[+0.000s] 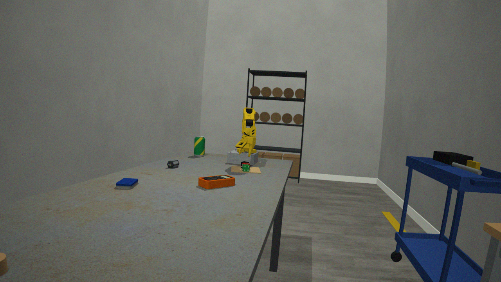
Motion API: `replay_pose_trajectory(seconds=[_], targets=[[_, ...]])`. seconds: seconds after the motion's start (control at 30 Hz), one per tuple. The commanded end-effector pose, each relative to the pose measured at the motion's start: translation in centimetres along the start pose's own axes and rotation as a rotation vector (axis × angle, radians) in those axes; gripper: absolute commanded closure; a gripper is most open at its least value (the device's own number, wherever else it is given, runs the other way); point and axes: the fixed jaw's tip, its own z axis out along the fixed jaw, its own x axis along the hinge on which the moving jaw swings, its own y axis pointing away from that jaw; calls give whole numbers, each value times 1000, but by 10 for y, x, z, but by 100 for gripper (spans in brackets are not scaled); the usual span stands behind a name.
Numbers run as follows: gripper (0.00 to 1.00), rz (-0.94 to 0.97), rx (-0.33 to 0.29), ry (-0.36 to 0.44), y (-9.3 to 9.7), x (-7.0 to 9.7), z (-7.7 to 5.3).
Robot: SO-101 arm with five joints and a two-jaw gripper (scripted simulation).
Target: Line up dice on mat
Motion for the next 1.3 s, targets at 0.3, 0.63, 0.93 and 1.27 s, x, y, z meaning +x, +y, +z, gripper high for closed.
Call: replay_pose_trajectory(seconds=[0.3, 0.63, 0.93, 1.27], targets=[[64, 1, -6, -6, 0, -2, -3], [64, 0, -6, -6, -1, -2, -3], [64, -104, -6, -6, -13, -6, -16], [64, -296, -6, -7, -38, -9, -40]])
